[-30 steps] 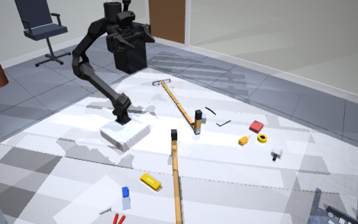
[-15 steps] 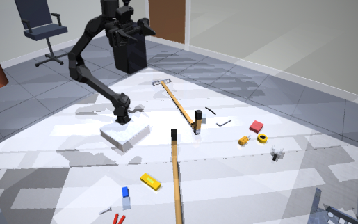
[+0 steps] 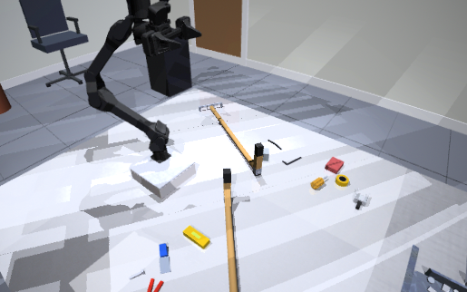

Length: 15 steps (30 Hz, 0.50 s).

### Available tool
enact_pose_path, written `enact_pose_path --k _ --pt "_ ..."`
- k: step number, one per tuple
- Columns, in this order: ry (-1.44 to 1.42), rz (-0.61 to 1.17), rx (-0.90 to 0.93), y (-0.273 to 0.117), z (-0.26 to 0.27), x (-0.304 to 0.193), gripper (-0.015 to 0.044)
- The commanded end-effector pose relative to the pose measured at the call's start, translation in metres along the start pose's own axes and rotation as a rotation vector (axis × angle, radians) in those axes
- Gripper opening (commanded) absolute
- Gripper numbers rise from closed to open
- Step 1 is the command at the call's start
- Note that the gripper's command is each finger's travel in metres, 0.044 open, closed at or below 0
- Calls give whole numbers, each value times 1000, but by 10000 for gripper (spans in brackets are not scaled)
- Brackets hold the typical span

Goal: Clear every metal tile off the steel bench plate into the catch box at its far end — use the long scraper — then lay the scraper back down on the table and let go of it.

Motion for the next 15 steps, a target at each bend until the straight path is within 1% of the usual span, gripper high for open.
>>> enact_pose_path --k 1,15 --pt "14 -12 29 -4 1 4 440" --pt "49 -47 120 -15 2 16 440"
Point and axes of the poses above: the point midway between the two fingers, 35 mm back from their tips, its own y axis out along the fingers, its own z axis across the jaws, x = y × z, the point moved 7 cm from there along -y, back along the fingers, and after that the axes turned 11 degrees about -y, right-handed, at the moved point
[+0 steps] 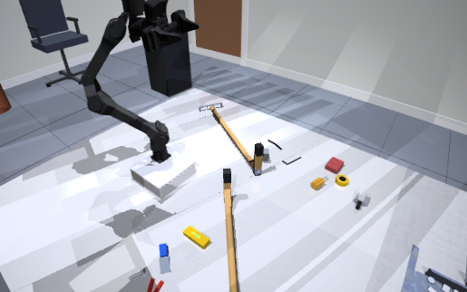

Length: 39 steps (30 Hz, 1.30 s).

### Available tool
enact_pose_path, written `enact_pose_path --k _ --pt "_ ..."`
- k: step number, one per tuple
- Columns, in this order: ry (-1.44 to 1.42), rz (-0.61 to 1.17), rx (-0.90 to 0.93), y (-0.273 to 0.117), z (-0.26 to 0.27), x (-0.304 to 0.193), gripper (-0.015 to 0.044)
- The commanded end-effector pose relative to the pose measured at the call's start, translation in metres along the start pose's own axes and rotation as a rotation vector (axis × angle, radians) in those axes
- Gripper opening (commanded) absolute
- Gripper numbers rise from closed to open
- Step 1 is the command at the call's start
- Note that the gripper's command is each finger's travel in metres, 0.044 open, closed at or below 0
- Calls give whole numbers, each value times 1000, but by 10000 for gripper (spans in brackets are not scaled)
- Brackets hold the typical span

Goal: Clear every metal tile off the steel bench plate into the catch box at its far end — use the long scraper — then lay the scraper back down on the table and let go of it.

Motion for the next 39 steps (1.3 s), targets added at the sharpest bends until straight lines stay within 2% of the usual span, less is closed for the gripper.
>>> enact_pose_path --k 1,39 --pt "17 -9 29 -4 0 4 440" --pt "141 -64 280 -22 -9 30 440"
Point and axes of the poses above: the point midway between the two fingers, 35 mm back from their tips, its own y axis out along the fingers, its own z axis across the jaws, x = y × z, the point moved 7 cm from there along -y, back along the fingers, and after that the axes turned 11 degrees about -y, right-handed, at the moved point
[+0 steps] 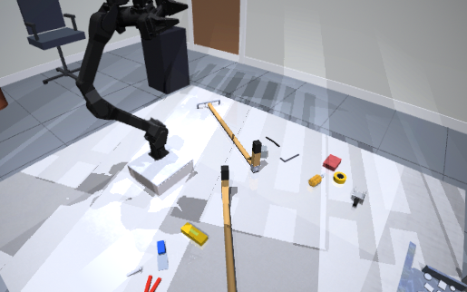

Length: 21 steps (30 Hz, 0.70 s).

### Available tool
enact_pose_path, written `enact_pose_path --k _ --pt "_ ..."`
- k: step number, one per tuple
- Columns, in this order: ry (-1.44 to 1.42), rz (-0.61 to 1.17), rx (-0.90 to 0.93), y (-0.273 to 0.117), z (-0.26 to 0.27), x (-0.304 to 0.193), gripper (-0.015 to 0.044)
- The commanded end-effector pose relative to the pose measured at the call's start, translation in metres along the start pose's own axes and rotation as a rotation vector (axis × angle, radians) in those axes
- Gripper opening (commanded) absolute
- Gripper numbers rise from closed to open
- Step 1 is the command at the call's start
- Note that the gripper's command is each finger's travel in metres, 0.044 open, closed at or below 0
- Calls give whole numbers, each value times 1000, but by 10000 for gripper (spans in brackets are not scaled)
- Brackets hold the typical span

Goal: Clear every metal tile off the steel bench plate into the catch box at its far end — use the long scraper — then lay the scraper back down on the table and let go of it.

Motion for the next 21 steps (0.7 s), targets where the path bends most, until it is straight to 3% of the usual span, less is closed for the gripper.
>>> enact_pose_path --k 1,21 --pt "22 -2 29 -1 -2 3 440" --pt "101 -5 161 -3 -9 15 440"
Point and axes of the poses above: the point midway between the two fingers, 35 mm back from their tips, its own y axis out along the fingers, its own z axis across the jaws, x = y × z, the point moved 7 cm from there along -y, back along the fingers, and after that the axes turned 11 degrees about -y, right-handed, at the moved point
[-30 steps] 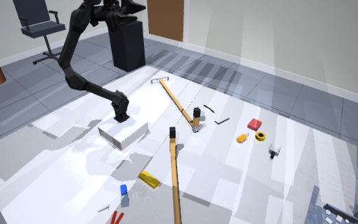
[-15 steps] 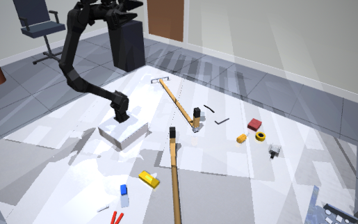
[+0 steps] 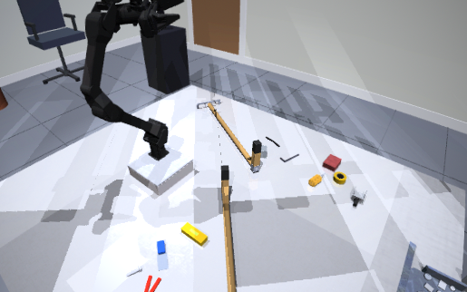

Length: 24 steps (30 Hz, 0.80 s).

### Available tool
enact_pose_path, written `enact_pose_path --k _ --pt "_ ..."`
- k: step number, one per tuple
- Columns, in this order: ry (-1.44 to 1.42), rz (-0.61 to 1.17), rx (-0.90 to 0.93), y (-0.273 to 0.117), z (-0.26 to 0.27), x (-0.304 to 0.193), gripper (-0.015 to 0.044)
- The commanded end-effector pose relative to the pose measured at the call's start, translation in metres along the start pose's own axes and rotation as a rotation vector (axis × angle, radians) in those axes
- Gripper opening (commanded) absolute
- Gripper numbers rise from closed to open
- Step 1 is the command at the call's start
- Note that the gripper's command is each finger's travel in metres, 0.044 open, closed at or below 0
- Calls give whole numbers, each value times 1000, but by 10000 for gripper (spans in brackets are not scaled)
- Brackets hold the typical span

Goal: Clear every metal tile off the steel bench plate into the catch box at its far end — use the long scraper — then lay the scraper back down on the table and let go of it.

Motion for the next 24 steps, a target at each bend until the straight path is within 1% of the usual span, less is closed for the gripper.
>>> enact_pose_path --k 1,24 --pt "24 2 29 0 -2 3 440" --pt "121 25 178 6 -13 14 440"
Point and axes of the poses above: the point midway between the two fingers, 35 mm back from their tips, its own y axis out along the fingers, its own z axis across the jaws, x = y × z, the point moved 7 cm from there along -y, back along the fingers, and after that the axes turned 11 degrees about -y, right-handed, at the moved point
